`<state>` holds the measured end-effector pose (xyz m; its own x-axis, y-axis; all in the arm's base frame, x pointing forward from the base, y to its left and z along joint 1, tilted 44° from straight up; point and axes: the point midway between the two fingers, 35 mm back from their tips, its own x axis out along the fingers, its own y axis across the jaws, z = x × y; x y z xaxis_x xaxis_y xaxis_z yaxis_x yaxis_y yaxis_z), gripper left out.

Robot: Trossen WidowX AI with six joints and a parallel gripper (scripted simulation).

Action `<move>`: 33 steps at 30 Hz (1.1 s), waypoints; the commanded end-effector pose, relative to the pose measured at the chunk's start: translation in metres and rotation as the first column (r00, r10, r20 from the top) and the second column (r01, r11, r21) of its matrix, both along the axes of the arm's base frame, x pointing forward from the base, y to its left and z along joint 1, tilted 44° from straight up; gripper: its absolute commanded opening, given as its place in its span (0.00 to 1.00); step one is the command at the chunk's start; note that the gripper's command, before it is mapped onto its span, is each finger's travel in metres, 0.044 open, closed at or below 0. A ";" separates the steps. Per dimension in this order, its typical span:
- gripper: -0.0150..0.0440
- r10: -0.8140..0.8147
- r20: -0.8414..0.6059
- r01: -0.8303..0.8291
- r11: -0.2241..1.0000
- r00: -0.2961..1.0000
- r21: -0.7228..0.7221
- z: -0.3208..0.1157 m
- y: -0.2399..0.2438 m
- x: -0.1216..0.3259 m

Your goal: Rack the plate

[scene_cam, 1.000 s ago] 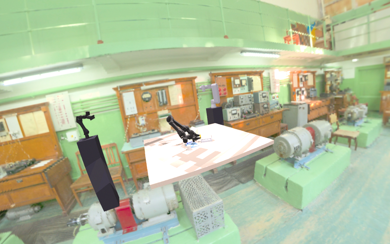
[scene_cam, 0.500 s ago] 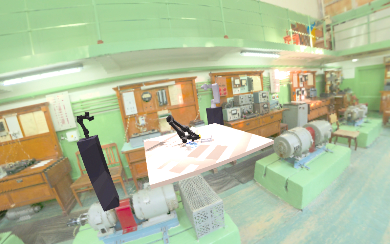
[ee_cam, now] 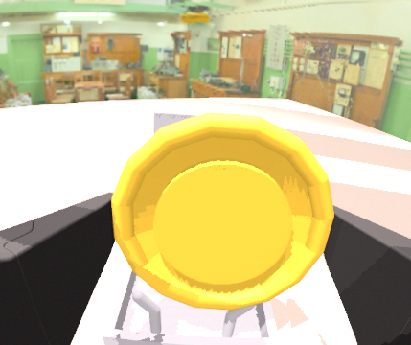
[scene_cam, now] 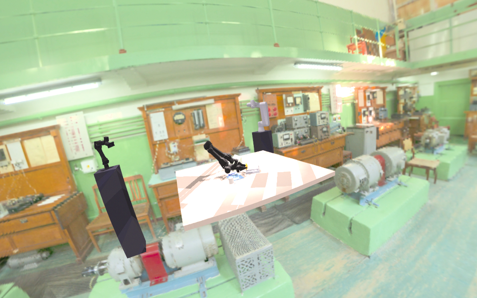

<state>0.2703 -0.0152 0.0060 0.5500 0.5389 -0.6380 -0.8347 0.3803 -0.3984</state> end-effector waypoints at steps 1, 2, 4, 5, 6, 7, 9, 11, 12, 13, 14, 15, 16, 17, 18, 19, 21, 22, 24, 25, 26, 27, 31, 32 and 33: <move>0.25 -0.003 -0.013 0.003 1.000 1.000 0.005 -0.005 0.003 -0.001; 0.25 -0.003 -0.013 0.003 1.000 1.000 0.005 -0.005 0.003 -0.001; 0.25 -0.002 -0.010 0.002 1.000 1.000 0.004 -0.007 0.004 0.000; 0.25 -0.001 -0.007 0.001 1.000 1.000 0.003 -0.009 0.006 0.001; 0.25 0.000 -0.004 0.000 1.000 1.000 0.002 -0.010 0.008 0.002; 0.25 0.000 -0.002 0.000 1.000 1.000 0.001 -0.012 0.009 0.003; 0.25 0.001 0.000 -0.001 1.000 1.000 0.001 -0.013 0.010 0.004; 0.25 0.001 0.000 -0.001 1.000 1.000 0.001 -0.013 0.010 0.004; 0.25 0.001 0.000 -0.001 1.000 1.000 0.001 -0.013 0.010 0.004; 0.25 0.001 0.002 -0.001 1.000 1.000 0.000 -0.013 0.011 0.004; 0.25 0.003 0.006 -0.003 1.000 1.000 -0.001 -0.014 0.012 0.004; 0.25 0.004 0.010 -0.004 1.000 1.000 -0.002 -0.016 0.013 0.005; 0.25 0.005 0.012 -0.005 1.000 1.000 -0.003 -0.017 0.014 0.005; 0.25 0.005 0.013 -0.005 1.000 1.000 -0.003 -0.017 0.014 0.005; 0.25 0.005 0.013 -0.005 1.000 1.000 -0.003 -0.017 0.014 0.005; 0.25 0.005 0.013 -0.005 1.000 1.000 -0.003 -0.017 0.014 0.005; 0.25 0.005 0.014 -0.005 1.000 1.000 -0.003 -0.018 0.013 0.005; 0.25 0.006 0.017 -0.006 1.000 1.000 -0.004 -0.021 0.010 0.005; 0.25 0.008 0.025 -0.008 1.000 1.000 -0.007 -0.030 0.002 0.005; 0.25 0.009 0.026 -0.008 1.000 1.000 -0.007 -0.031 0.000 0.005; 0.25 0.009 0.026 -0.008 1.000 1.000 -0.007 -0.031 0.000 0.005; 0.25 0.009 0.026 -0.008 1.000 1.000 -0.007 -0.031 0.000 0.005; 0.25 -0.002 0.015 0.002 1.000 1.000 -0.013 -0.028 0.002 0.004; 0.25 -0.002 0.015 0.002 1.000 1.000 -0.013 -0.028 0.002 0.004; 0.25 -0.002 0.015 0.002 1.000 1.000 -0.013 -0.028 0.002 0.004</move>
